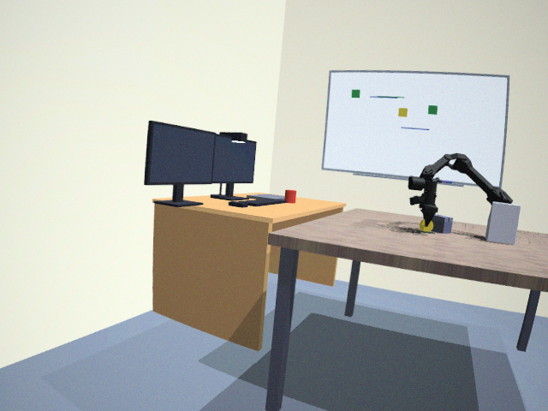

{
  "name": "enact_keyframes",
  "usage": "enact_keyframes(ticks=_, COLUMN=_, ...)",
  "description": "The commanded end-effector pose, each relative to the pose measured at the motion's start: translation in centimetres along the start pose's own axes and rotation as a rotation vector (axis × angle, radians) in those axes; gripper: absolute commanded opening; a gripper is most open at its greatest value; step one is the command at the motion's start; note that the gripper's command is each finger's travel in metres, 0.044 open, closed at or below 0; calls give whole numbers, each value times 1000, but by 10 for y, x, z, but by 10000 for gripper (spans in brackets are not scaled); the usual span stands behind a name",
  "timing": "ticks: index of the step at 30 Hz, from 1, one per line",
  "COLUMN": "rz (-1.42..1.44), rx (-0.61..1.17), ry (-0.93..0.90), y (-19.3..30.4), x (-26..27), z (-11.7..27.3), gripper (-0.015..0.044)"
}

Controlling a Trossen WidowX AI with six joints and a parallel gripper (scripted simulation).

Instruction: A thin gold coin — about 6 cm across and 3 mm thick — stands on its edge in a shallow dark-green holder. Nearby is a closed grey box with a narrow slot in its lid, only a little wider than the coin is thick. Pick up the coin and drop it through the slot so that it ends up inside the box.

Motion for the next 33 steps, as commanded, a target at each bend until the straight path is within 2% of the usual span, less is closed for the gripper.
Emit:
enact_keyframes(ticks=1, rz=12, rx=1, ry=9, y=3, x=0, z=-7, gripper=161)
enact_keyframes(ticks=10, rz=12, rx=1, ry=11, y=4, x=-1, z=-19, gripper=161)
enact_keyframes(ticks=16, rz=12, rx=1, ry=11, y=4, x=-1, z=-19, gripper=3)
enact_keyframes(ticks=26, rz=12, rx=1, ry=11, y=4, x=-1, z=-19, gripper=0)
enact_keyframes(ticks=33, rz=13, rx=1, ry=8, y=2, x=1, z=-4, gripper=0)
Point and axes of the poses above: the point midway between the two fingers, 35 mm back from their tips, its own z axis back along the fingers, its own x axis across the jaws, y = z × x, the point moved 4 cm from there along z, back along the fingers, and after that the axes turned 13 degrees about -z, right-handed, at the moved point
